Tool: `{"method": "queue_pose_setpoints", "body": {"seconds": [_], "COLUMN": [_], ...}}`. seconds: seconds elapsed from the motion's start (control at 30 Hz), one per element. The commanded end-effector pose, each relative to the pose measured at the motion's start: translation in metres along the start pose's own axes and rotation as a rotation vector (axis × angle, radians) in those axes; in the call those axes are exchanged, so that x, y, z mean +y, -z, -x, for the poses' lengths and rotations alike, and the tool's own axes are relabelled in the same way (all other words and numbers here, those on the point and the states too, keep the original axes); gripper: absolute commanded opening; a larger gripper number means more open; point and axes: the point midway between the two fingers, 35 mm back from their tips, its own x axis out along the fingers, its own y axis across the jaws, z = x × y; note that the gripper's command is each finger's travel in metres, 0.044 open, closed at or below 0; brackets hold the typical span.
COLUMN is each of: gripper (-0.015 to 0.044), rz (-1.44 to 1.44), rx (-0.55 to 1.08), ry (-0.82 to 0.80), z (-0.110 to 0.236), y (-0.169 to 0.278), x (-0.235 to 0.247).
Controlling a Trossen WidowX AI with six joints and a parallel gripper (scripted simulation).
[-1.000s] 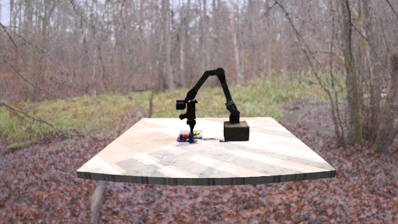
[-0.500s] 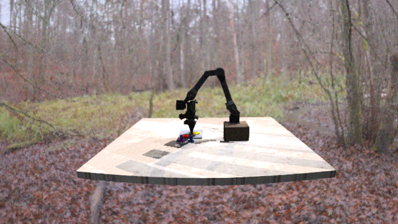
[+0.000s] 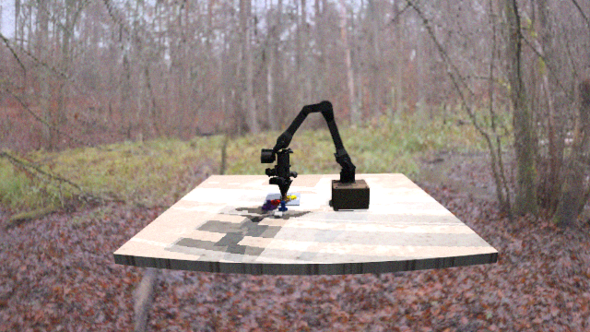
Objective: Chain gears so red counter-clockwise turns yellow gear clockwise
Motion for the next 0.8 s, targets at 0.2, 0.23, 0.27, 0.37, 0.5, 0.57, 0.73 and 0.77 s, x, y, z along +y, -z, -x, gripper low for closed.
{"method": "queue_pose_setpoints", "body": {"seconds": [0.2,0.23,0.27,0.37,0.5,0.57,0.73,0.77], "gripper": [0.0,0.0,0.0,0.0,0.0,0.0,0.0,0.0], "rz": [0.192,0.22,0.249,0.332,0.439,0.478,0.449,0.435], "rx": [0.004,0.004,0.003,0.003,0.003,0.003,0.003,0.003], "ry": [-0.001,-0.001,-0.001,-0.001,-0.001,-0.002,-0.002,-0.002], "z": [-0.002,-0.0021,-0.0022,-0.0025,-0.003,-0.0032,-0.0036,-0.0037], "y": [0.0012,0.0013,0.0014,0.0014,0.0008,0.0004,0.0005,0.0006], "x": [0.0009,0.0008,0.0007,0.0004,0.0003,0.0006,0.0012,0.0013]}}
